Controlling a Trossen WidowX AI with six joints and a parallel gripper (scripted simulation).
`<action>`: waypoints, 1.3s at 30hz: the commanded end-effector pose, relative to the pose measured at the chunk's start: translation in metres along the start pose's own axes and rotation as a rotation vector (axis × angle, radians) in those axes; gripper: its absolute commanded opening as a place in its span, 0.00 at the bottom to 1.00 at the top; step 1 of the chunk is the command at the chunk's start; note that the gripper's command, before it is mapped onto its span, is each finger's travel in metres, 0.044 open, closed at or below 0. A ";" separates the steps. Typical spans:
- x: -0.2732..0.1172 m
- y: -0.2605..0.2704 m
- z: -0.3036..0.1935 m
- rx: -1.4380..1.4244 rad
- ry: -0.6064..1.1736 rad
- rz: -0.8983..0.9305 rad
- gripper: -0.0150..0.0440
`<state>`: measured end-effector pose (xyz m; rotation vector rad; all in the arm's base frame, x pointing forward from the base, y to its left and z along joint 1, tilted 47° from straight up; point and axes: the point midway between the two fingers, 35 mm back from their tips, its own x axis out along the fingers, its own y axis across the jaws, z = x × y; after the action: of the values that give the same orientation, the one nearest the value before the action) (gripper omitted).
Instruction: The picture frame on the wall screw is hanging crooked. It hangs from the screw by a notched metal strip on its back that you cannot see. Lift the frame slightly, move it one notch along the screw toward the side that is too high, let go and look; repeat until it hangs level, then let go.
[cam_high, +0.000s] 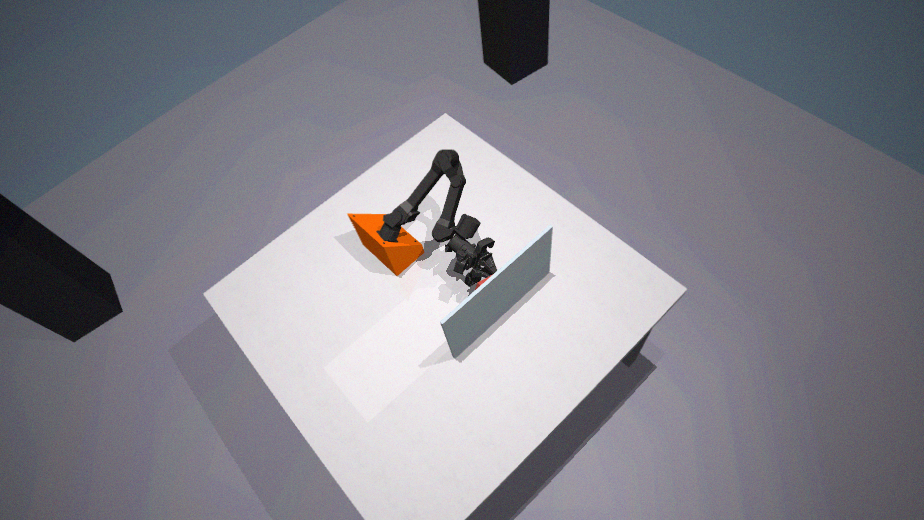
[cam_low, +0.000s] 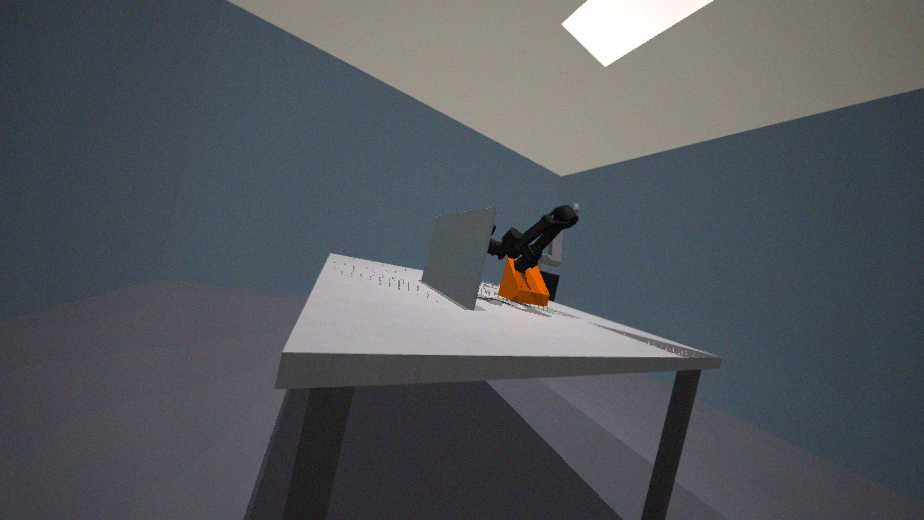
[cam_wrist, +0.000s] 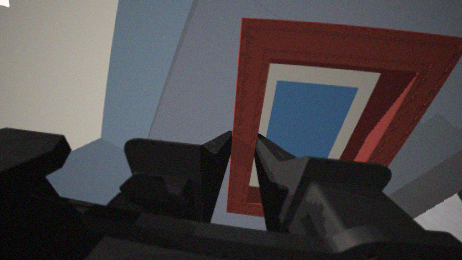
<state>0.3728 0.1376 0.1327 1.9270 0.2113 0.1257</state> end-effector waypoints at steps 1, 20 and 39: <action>0.000 0.002 0.002 -0.003 -0.004 0.005 0.25; 0.000 0.002 0.007 -0.004 -0.004 0.005 0.25; 0.000 0.002 0.007 -0.004 -0.004 0.005 0.25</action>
<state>0.3739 0.1323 0.1307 1.9273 0.2105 0.1255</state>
